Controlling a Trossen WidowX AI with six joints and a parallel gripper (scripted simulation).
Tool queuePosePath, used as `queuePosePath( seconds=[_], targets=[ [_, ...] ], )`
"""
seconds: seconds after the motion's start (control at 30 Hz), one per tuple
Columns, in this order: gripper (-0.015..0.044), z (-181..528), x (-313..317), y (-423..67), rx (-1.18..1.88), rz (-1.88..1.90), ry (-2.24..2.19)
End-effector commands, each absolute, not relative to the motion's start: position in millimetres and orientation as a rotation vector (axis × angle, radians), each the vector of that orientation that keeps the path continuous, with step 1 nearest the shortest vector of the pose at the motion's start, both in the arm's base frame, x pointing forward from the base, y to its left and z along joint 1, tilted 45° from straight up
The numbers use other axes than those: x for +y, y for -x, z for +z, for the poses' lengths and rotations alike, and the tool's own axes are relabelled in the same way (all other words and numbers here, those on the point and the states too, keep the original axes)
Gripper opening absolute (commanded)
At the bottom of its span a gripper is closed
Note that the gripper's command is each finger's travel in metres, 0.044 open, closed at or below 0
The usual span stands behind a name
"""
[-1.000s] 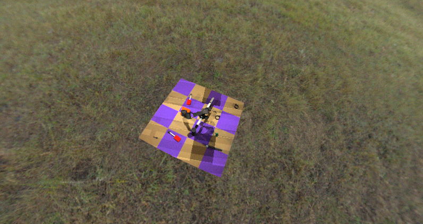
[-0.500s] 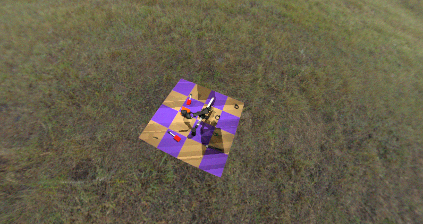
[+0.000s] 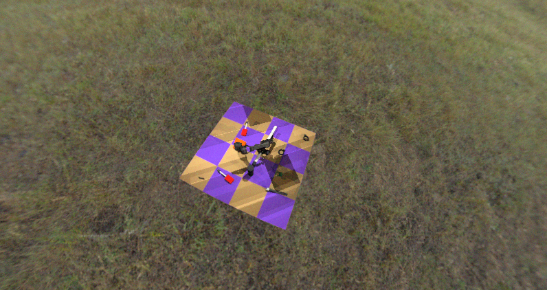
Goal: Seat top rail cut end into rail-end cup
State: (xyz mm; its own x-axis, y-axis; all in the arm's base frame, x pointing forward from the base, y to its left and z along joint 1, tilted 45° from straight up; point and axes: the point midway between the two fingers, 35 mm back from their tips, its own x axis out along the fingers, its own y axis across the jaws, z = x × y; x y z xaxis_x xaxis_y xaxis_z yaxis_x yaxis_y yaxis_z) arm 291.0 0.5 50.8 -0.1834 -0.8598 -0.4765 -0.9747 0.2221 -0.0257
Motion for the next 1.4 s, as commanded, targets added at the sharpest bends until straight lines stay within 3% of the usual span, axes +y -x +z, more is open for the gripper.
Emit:
queuePosePath(
  seconds=[0.0,1.37],
  targets=[
    [0.0000,53.3,0.6,-290.9,2.115,0.396,1.702],
    [0.0000,65.8,-9.6,-288.7,2.114,0.400,1.697]
  ],
)
